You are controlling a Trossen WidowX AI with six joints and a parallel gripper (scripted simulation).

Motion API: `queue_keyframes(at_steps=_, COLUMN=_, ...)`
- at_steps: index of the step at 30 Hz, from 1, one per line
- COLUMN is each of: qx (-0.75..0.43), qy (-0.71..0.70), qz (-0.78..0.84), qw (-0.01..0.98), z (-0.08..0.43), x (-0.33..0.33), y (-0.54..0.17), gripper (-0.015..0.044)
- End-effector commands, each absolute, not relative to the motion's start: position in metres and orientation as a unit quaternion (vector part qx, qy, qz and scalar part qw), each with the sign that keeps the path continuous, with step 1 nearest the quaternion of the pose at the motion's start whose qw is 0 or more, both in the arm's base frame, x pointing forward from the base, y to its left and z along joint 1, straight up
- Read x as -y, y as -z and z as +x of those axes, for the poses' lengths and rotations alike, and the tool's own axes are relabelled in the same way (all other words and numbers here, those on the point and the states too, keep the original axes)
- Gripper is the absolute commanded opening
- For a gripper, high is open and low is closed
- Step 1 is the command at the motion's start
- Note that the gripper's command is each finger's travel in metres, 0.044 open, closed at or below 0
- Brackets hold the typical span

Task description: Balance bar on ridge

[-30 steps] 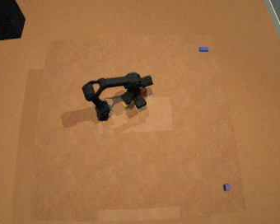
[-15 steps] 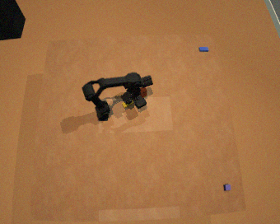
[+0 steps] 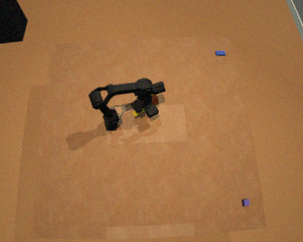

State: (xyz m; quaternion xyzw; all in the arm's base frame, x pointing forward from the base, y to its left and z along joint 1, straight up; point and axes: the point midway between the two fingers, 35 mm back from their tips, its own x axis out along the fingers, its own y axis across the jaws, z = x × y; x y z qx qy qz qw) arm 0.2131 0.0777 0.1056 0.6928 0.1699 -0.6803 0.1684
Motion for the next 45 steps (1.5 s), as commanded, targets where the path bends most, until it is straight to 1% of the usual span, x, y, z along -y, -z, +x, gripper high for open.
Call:
queue_keyframes(at_steps=1, qx=-0.170, qy=0.680, qz=0.693, qw=0.168, z=0.213, x=-0.078, y=-0.106, gripper=0.0170)
queue_keyframes(at_steps=16, qx=-0.170, qy=0.680, qz=0.693, qw=0.168, z=0.213, x=-0.078, y=-0.106, gripper=0.0173)
queue_keyframes(at_steps=17, qx=-0.170, qy=0.680, qz=0.693, qw=0.168, z=0.213, x=-0.078, y=-0.106, gripper=0.0185)
queue_keyframes(at_steps=28, qx=-0.170, qy=0.680, qz=0.693, qw=0.168, z=0.213, x=-0.078, y=-0.106, gripper=0.0185)
queue_keyframes(at_steps=37, qx=-0.170, qy=0.680, qz=0.693, qw=0.168, z=0.213, x=-0.078, y=-0.106, gripper=0.0421)
queue_keyframes(at_steps=38, qx=-0.170, qy=0.680, qz=0.693, qw=0.168, z=0.213, x=-0.078, y=-0.106, gripper=0.0440)
queue_keyframes(at_steps=42, qx=-0.170, qy=0.680, qz=0.693, qw=0.168, z=0.214, x=-0.078, y=-0.113, gripper=0.0440)
queue_keyframes(at_steps=45, qx=-0.170, qy=0.680, qz=0.693, qw=0.168, z=0.217, x=-0.079, y=-0.144, gripper=0.0440)
